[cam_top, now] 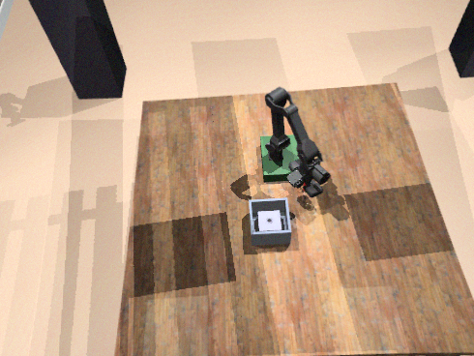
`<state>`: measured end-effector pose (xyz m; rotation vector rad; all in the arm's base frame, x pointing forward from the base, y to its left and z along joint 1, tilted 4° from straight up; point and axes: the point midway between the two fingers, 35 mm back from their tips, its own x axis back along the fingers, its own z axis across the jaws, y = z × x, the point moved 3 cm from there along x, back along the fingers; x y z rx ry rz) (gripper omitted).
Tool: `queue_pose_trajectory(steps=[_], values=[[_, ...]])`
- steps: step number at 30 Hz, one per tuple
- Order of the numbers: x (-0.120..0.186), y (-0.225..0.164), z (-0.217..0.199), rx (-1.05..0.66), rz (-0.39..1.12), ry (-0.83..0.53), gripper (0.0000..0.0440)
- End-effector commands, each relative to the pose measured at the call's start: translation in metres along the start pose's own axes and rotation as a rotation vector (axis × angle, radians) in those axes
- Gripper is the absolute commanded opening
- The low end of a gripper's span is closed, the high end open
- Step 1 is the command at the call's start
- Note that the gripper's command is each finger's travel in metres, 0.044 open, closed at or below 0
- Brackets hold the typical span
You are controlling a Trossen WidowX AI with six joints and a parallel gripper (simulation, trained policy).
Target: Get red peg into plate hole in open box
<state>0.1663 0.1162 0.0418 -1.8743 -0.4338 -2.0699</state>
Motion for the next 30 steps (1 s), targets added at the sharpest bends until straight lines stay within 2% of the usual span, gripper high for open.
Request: queue_pose_trajectory(steps=[1,4,5,30], values=[[0.0,-0.001,0.001,0.012,0.031,-0.013,0.0075],[0.001,0.0,0.002,0.016,0.051,-0.022,0.0003],[0.001,0.001,0.002,0.017,0.056,-0.025,0.0],[0.087,0.05,0.046,0.19,-0.157,0.135,0.0]])
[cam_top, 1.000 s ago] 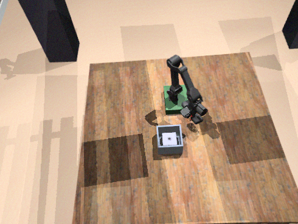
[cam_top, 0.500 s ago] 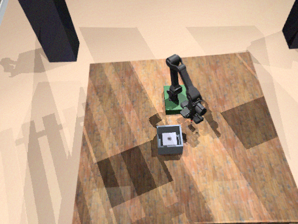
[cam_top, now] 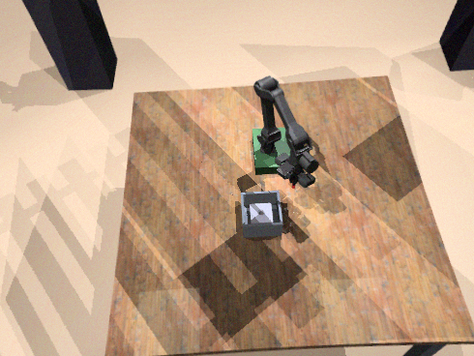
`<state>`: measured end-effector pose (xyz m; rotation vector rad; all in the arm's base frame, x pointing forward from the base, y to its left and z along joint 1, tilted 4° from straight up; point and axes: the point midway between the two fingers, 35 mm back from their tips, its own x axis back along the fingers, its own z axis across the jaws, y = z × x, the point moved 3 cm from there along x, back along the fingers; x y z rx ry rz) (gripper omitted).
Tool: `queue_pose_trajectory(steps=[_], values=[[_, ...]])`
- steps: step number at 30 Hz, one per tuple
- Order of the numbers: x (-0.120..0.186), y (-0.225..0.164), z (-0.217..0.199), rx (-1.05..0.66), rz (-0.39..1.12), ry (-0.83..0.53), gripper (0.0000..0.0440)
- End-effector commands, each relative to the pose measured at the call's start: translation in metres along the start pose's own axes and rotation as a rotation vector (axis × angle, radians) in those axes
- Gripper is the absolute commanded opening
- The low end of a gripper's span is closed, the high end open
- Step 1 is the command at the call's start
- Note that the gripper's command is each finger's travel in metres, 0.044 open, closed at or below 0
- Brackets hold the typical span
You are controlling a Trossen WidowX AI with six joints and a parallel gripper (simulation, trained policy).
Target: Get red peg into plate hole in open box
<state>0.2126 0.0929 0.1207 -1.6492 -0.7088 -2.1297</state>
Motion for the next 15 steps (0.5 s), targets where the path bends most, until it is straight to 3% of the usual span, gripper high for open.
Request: queue_pose_trajectory(steps=[1,15], values=[[0.013,0.014,0.008,0.008,-0.034,0.019,0.0],[0.027,0.077,0.019,-0.044,-0.116,0.024,0.0]])
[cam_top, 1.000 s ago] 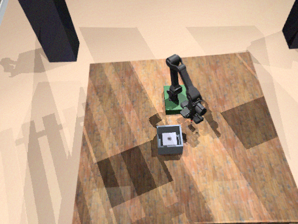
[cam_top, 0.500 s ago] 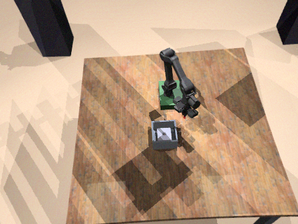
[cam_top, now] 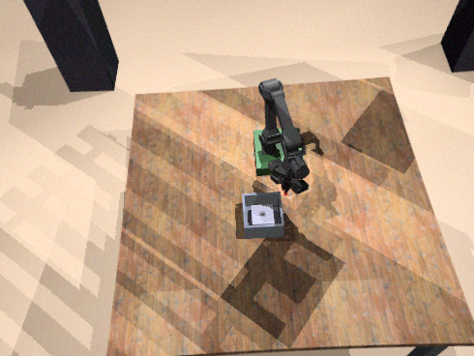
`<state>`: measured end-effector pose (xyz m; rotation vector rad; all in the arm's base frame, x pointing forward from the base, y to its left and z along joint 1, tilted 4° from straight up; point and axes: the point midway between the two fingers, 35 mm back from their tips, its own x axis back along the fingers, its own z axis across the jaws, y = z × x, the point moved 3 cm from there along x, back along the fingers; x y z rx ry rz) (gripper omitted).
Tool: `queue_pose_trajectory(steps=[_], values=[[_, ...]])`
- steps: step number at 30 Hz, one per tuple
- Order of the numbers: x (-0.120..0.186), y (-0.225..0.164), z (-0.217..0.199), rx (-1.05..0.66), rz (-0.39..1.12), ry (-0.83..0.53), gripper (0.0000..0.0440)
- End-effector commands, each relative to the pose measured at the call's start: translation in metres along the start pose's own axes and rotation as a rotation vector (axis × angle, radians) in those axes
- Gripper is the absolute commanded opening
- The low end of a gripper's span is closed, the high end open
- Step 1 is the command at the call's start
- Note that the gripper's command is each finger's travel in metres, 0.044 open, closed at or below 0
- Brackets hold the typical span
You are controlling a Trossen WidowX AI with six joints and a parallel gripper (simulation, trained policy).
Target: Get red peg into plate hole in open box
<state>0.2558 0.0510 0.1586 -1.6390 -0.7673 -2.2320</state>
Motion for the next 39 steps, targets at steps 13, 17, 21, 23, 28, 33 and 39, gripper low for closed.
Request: queue_pose_trajectory(steps=[13,17,21,23,28,33,39], values=[[-0.015,0.062,0.002,-0.082,-0.059,-0.011,0.0],[-0.022,0.074,0.001,-0.102,-0.062,-0.016,0.0],[-0.03,0.085,0.0,-0.119,-0.059,-0.022,0.0002],[-0.034,0.089,-0.001,-0.126,-0.055,-0.025,0.0004],[-0.045,0.096,-0.003,-0.136,-0.036,-0.037,0.0007],[-0.06,0.099,-0.004,-0.139,-0.014,-0.055,0.0007],[-0.078,0.101,-0.006,-0.12,0.009,-0.085,0.0072]])
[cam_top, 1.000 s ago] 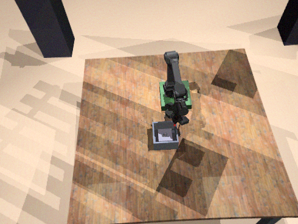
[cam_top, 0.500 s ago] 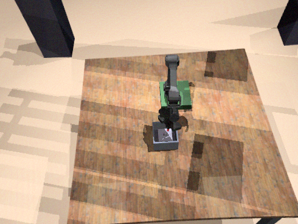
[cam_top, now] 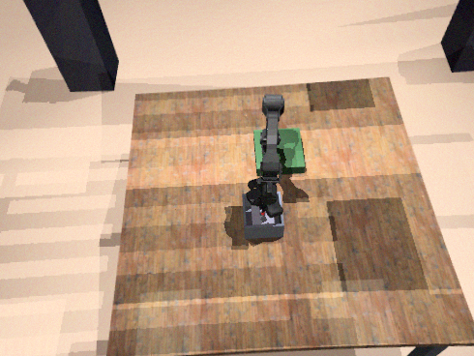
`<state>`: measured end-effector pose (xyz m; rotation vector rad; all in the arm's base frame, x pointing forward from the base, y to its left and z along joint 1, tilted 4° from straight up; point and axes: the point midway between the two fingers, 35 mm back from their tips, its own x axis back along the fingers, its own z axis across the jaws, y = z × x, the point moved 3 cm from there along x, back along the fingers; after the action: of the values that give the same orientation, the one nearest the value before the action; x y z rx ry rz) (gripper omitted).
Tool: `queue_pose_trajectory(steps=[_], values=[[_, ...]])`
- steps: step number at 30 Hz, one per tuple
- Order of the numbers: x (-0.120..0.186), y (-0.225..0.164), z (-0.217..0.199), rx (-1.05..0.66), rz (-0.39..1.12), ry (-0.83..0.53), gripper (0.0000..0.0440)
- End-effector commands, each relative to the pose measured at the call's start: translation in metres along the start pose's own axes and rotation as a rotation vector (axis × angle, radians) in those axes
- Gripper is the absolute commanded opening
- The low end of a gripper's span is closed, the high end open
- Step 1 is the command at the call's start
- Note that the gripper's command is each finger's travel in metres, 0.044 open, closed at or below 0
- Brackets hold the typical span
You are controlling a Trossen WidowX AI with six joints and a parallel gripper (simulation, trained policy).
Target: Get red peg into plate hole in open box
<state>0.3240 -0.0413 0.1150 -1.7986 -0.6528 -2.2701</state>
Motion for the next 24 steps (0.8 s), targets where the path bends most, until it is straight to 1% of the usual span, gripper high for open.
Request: queue_pose_trajectory(steps=[1,3,6,9,12,18,19,24], values=[[-0.009,0.003,0.001,0.016,0.01,-0.01,0.0098],[-0.012,0.004,0.001,0.029,0.015,-0.021,0.0143],[-0.016,0.007,0.002,0.046,0.022,-0.04,0.0161],[-0.017,0.015,0.008,0.055,0.013,-0.034,0.0207],[-0.018,0.022,0.014,0.064,0.006,-0.03,0.0274],[-0.019,0.039,0.024,0.077,-0.013,-0.023,0.0421],[-0.019,0.042,0.027,0.078,-0.022,-0.013,0.044],[-0.014,0.058,0.035,0.07,-0.062,0.016,0.044]])
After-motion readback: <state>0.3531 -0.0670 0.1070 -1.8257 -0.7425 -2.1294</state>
